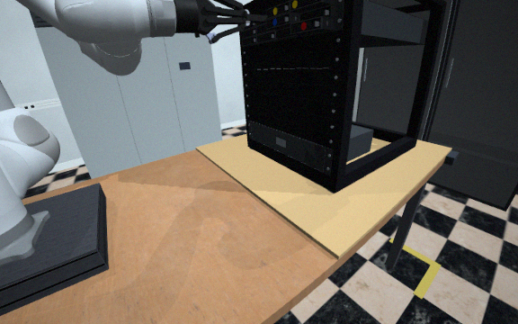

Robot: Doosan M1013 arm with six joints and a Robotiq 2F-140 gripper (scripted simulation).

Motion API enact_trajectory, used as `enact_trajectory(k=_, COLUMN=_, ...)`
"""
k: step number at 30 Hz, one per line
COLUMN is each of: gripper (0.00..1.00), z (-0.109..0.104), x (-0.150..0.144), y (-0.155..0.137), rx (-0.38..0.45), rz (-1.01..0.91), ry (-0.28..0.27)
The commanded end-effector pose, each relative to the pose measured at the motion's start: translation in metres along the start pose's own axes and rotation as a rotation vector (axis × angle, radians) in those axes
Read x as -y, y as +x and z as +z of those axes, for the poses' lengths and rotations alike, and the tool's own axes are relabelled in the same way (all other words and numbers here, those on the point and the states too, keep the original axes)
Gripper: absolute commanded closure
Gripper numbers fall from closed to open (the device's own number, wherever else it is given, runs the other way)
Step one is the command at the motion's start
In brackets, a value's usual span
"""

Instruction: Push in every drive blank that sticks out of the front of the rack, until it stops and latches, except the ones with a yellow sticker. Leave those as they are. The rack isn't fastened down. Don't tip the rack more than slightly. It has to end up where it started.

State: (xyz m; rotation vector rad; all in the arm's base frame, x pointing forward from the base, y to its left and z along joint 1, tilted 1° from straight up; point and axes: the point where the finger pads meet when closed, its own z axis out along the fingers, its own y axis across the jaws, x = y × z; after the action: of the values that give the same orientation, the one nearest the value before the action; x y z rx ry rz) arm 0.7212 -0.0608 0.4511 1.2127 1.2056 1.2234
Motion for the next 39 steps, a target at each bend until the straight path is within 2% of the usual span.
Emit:
enact_trajectory(k=1, gripper=0.90, z=0.000, x=0.000, y=0.002, rx=0.001, rz=0.000, ry=-0.002)
enact_trajectory(k=7, gripper=0.90, z=0.003, x=0.000, y=0.003, rx=0.001, rz=0.000, ry=-0.002)
enact_trajectory(k=14, gripper=0.90, z=0.037, x=0.000, y=0.003, rx=0.001, rz=0.000, ry=-0.002)
enact_trajectory(k=39, gripper=0.90, z=0.039, x=0.000, y=0.003, rx=0.001, rz=0.000, ry=-0.002)
